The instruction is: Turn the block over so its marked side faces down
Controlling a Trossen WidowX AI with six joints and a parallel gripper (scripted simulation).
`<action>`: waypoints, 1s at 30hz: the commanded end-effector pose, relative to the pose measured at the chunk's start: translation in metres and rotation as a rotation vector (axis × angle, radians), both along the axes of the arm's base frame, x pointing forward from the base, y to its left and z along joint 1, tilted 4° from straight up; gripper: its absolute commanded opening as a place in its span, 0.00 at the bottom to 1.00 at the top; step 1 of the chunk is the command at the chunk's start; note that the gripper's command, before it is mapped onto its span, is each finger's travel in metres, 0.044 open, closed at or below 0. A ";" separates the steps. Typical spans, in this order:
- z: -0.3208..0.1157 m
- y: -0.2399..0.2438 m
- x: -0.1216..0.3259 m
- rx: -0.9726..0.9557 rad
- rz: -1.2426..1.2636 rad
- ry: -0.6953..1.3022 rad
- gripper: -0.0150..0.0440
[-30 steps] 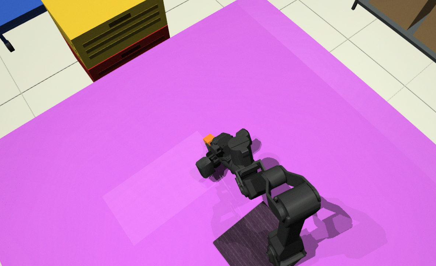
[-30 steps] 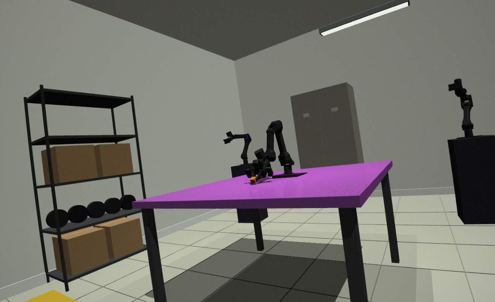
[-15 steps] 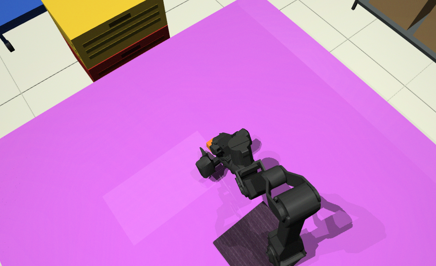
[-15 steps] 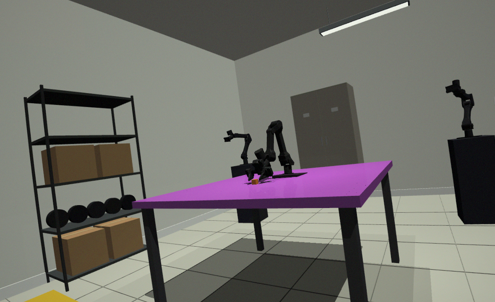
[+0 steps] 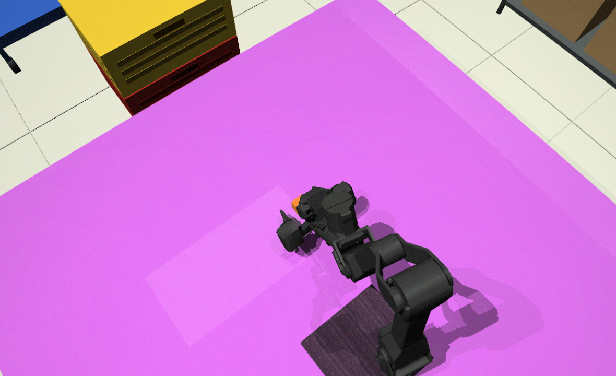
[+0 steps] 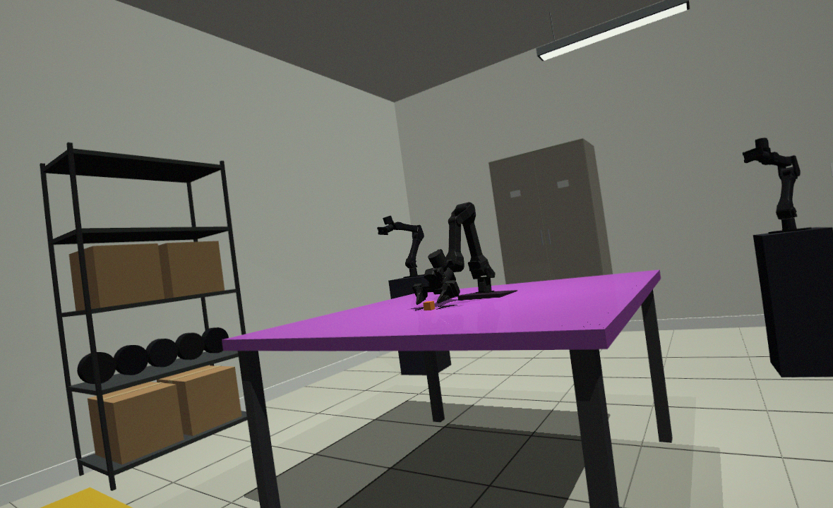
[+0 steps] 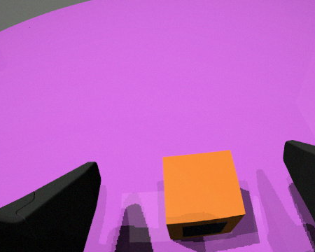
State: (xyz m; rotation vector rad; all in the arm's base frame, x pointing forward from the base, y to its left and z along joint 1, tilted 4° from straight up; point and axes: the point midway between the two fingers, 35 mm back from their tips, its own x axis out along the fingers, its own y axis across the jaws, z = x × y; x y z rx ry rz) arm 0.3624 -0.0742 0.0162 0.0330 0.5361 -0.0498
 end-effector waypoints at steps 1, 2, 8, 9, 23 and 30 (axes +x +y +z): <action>0.000 0.000 0.000 0.006 0.000 -0.001 1.00; 0.000 0.000 0.000 0.006 0.000 -0.001 1.00; 0.000 0.000 0.000 0.006 0.000 -0.001 1.00; 0.000 0.000 0.000 0.006 0.000 -0.001 1.00; 0.004 -0.003 0.009 0.005 0.004 0.092 1.00; 0.039 -0.005 0.007 0.014 0.016 0.359 1.00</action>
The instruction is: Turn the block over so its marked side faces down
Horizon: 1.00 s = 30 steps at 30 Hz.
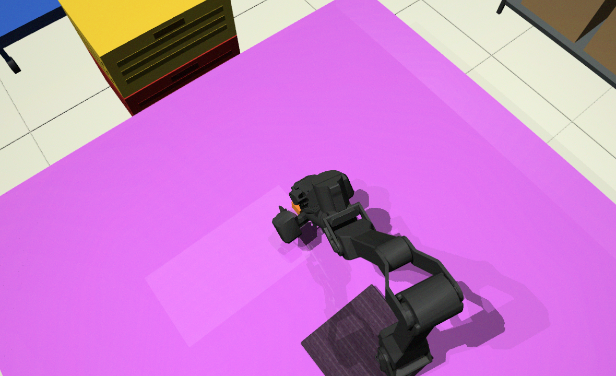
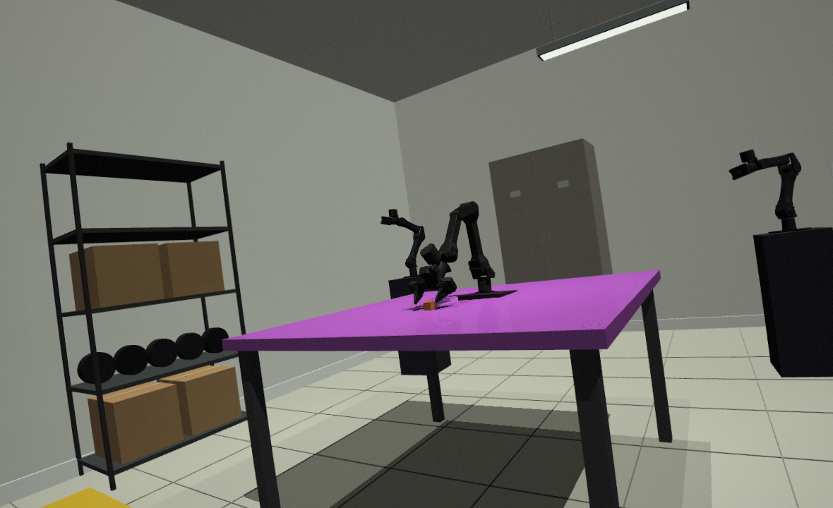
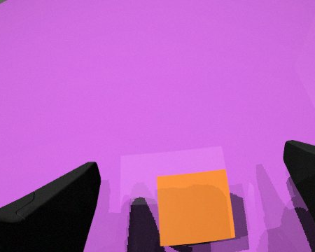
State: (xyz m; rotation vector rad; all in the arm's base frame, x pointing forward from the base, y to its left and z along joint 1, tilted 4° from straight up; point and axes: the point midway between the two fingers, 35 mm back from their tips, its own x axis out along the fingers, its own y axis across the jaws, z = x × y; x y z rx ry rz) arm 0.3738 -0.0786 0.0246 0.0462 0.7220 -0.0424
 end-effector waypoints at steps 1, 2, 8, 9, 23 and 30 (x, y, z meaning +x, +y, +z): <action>0.037 0.000 -0.008 0.000 0.012 0.215 1.00; 0.044 0.001 -0.013 0.005 0.010 0.256 1.00; 0.063 0.004 -0.028 0.016 0.009 0.357 1.00; 0.063 0.004 -0.028 0.016 0.009 0.357 1.00; 0.066 0.002 -0.019 0.024 0.009 0.431 1.00; 0.074 0.000 -0.001 0.040 0.012 0.644 1.00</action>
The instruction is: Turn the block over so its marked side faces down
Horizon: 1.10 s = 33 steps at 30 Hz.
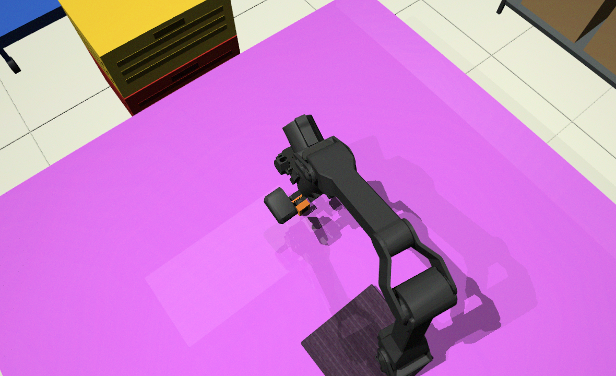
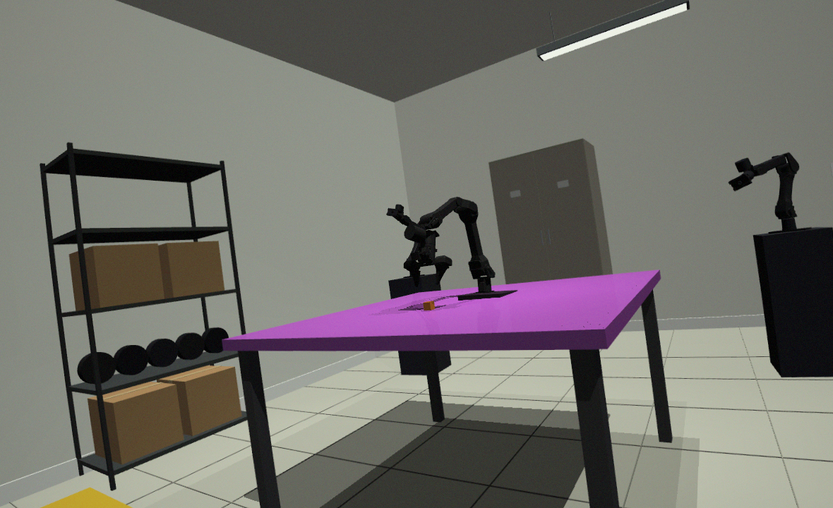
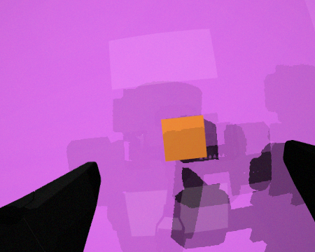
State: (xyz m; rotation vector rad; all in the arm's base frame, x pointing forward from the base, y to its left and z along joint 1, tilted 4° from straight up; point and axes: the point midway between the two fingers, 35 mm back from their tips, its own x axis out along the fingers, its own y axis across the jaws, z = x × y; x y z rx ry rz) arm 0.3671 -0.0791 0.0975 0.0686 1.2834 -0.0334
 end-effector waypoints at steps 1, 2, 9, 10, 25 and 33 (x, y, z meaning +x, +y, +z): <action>0.003 0.000 0.008 0.004 0.006 0.113 1.00; 0.004 0.000 0.010 0.006 0.007 0.144 1.00; 0.009 0.001 0.016 0.011 0.016 0.311 1.00; 0.009 0.001 0.016 0.011 0.016 0.311 1.00; -0.040 0.002 0.016 0.011 0.016 0.311 1.00; -0.049 0.002 0.016 0.011 0.016 0.311 1.00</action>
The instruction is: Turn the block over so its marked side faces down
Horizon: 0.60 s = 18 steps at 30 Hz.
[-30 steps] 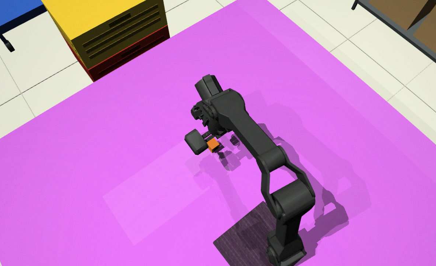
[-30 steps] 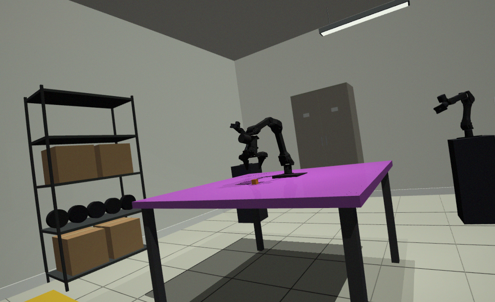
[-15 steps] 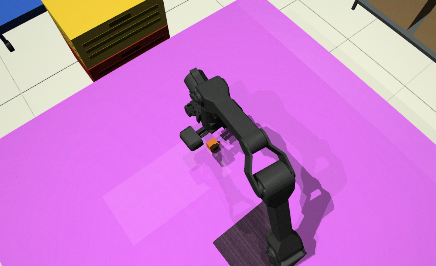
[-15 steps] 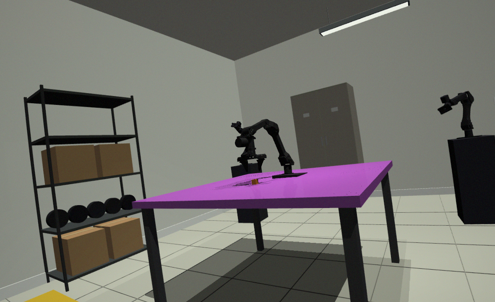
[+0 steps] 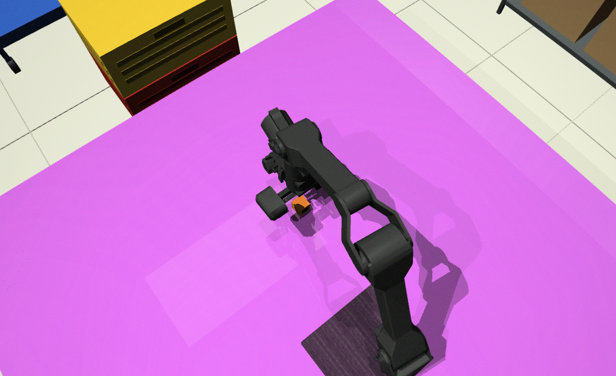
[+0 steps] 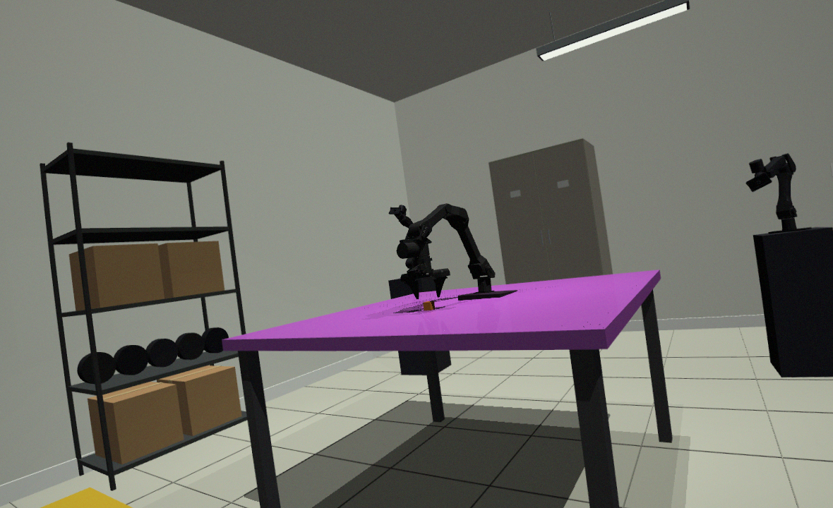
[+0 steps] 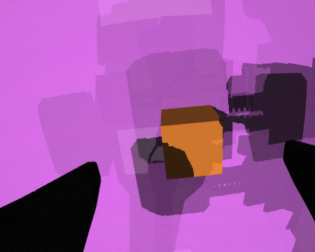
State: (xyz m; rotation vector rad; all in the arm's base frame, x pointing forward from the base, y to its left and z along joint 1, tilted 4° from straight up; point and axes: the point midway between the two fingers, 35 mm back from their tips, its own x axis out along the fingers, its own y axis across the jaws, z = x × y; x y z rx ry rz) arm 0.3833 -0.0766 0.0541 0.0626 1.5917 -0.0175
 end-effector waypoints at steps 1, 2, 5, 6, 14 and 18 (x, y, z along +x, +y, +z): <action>-0.007 0.000 0.000 -0.003 -0.005 0.003 1.00; -0.009 0.000 0.000 -0.003 -0.005 0.003 1.00; -0.014 0.000 0.000 -0.003 -0.005 0.003 1.00; -0.015 0.000 -0.001 -0.003 -0.005 0.003 1.00; -0.028 0.001 -0.001 -0.003 -0.005 0.003 1.00; -0.031 0.001 -0.001 -0.003 -0.005 0.003 0.96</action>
